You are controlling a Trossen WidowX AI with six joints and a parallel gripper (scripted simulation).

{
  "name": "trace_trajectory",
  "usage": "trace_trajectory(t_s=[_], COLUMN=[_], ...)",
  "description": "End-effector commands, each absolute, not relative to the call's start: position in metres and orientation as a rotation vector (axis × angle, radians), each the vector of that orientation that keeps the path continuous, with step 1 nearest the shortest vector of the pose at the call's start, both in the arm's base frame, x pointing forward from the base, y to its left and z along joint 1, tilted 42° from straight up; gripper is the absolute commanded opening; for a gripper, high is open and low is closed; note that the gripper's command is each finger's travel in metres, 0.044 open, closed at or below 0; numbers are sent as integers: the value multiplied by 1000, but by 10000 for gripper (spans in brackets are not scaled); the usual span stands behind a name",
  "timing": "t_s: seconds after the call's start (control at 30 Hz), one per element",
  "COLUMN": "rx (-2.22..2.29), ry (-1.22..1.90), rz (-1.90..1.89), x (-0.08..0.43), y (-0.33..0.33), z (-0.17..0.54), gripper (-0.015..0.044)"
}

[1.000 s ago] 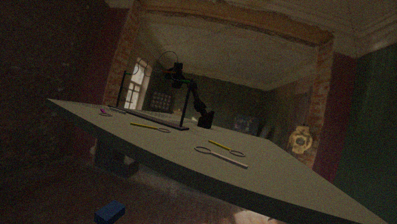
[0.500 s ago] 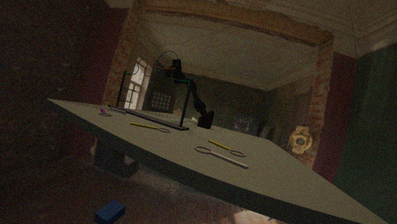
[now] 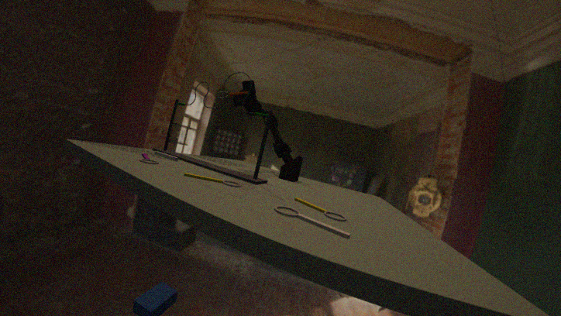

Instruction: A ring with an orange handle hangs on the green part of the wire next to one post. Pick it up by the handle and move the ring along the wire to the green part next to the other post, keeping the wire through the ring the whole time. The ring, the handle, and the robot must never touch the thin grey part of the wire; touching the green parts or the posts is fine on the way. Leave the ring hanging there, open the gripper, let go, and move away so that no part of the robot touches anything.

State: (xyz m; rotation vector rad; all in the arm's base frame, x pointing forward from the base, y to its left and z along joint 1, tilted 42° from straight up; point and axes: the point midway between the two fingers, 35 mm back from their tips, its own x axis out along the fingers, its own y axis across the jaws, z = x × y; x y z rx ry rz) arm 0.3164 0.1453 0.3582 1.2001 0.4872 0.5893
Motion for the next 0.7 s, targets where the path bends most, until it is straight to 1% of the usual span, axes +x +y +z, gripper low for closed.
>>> trace_trajectory(t_s=[0.0,0.67], rx=[1183,966], ry=[480,482], rz=[591,546], x=[316,317], y=[146,143], z=[362,357], gripper=[-150,-150])
